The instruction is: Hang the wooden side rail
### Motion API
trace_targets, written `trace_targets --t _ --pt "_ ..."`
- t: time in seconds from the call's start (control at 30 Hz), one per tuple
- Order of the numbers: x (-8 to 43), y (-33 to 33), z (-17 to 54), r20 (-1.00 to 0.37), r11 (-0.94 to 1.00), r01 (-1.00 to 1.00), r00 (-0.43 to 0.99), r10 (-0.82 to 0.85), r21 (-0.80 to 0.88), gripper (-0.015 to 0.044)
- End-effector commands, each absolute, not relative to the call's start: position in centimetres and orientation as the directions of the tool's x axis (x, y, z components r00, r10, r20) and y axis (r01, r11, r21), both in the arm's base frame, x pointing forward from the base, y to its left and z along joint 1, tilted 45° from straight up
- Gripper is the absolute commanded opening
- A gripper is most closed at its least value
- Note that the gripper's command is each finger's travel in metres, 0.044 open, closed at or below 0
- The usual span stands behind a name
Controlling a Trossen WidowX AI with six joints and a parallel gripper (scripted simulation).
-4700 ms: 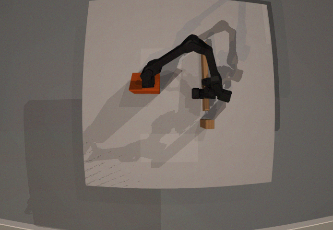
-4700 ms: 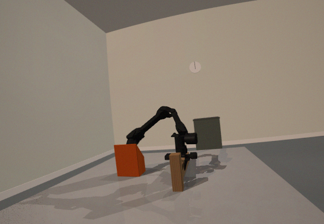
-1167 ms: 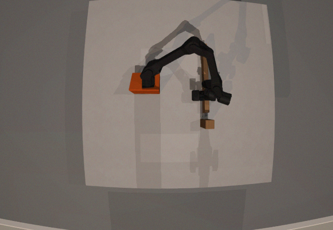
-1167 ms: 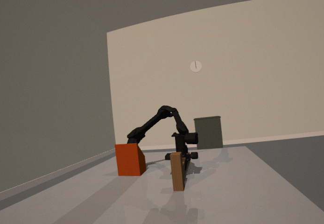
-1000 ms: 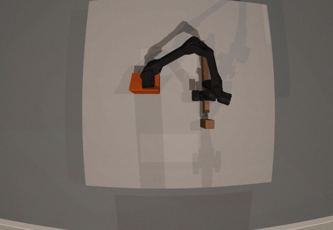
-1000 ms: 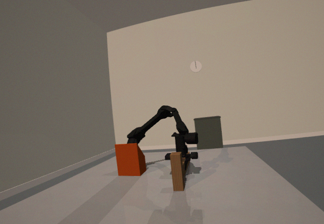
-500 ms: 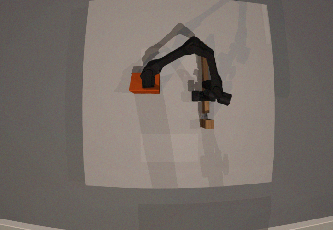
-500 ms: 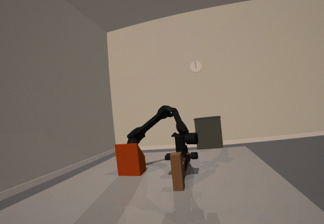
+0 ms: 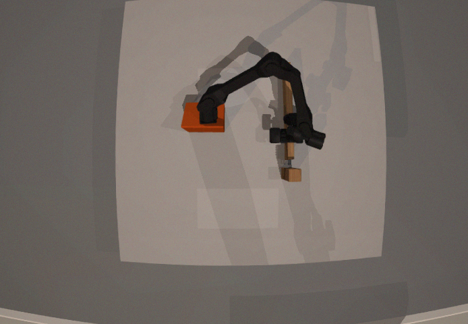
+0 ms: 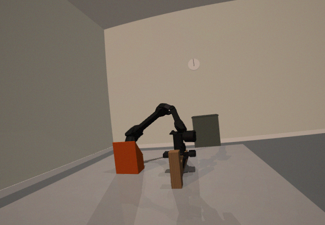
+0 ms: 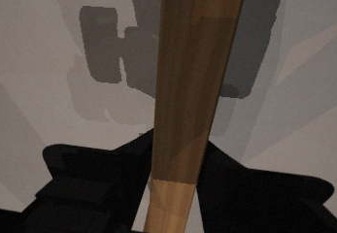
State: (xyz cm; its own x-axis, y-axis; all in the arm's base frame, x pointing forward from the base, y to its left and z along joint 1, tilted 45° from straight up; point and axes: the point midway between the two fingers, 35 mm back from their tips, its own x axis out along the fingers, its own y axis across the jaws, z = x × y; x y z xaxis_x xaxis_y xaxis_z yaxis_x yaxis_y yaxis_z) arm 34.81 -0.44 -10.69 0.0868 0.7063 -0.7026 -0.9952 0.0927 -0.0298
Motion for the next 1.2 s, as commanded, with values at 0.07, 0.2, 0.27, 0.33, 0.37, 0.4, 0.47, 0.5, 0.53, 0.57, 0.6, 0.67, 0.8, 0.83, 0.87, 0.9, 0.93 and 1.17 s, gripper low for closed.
trace_targets --t 0.07,0.2,0.27,0.33,0.37,0.4,0.47,0.5,0.53,0.57,0.6,0.67,0.8,0.83,0.87,0.9,0.93,1.17 --pt "34.95 -0.94 -10.73 -0.705 0.101 -0.994 0.096 0.703 -0.035 0.0000" --pt "34.98 -0.99 -10.74 -0.705 0.101 -0.994 0.096 0.703 -0.035 0.0000" --pt "34.97 -1.02 -10.74 -0.705 0.101 -0.994 0.096 0.703 -0.035 0.0000" --pt "34.94 -1.05 -10.74 -0.705 0.101 -0.994 0.096 0.703 -0.035 0.0000" --pt "34.93 -1.06 -10.74 -0.705 0.101 -0.994 0.096 0.703 -0.035 0.0000" --pt "34.92 -1.08 -10.74 -0.705 0.101 -0.994 0.096 0.703 -0.035 0.0000" --pt "34.91 -1.09 -10.76 -0.705 0.101 -0.994 0.096 0.703 -0.035 0.0000" --pt "34.90 -1.09 -10.77 -0.705 0.101 -0.994 0.096 0.703 -0.035 0.0000" --pt "34.89 -1.09 -10.79 -0.705 0.101 -0.994 0.096 0.703 -0.035 0.0000" --pt "34.89 -1.09 -10.80 -0.705 0.101 -0.994 0.096 0.703 -0.035 0.0000" --pt "34.89 -1.09 -10.82 -0.705 0.101 -0.994 0.096 0.703 -0.035 0.0000" --pt "34.90 -1.09 -10.85 -0.705 0.101 -0.994 0.096 0.703 -0.035 0.0000" --pt "34.95 -1.11 -10.89 -0.705 0.101 -0.994 0.096 0.703 -0.035 0.0000" --pt "34.96 -1.13 -10.90 -0.705 0.101 -0.994 0.096 0.703 -0.035 0.0000" --pt "34.97 -1.14 -10.90 -0.705 0.101 -0.994 0.096 0.703 -0.035 0.0000" --pt "34.97 -1.16 -10.90 -0.705 0.101 -0.994 0.096 0.703 -0.035 0.0000" --pt "34.97 -1.18 -10.90 -0.705 0.101 -0.994 0.096 0.702 -0.035 0.0000" --pt "34.91 -1.26 -10.92 -0.705 0.101 -0.994 0.096 0.702 -0.035 0.0000"
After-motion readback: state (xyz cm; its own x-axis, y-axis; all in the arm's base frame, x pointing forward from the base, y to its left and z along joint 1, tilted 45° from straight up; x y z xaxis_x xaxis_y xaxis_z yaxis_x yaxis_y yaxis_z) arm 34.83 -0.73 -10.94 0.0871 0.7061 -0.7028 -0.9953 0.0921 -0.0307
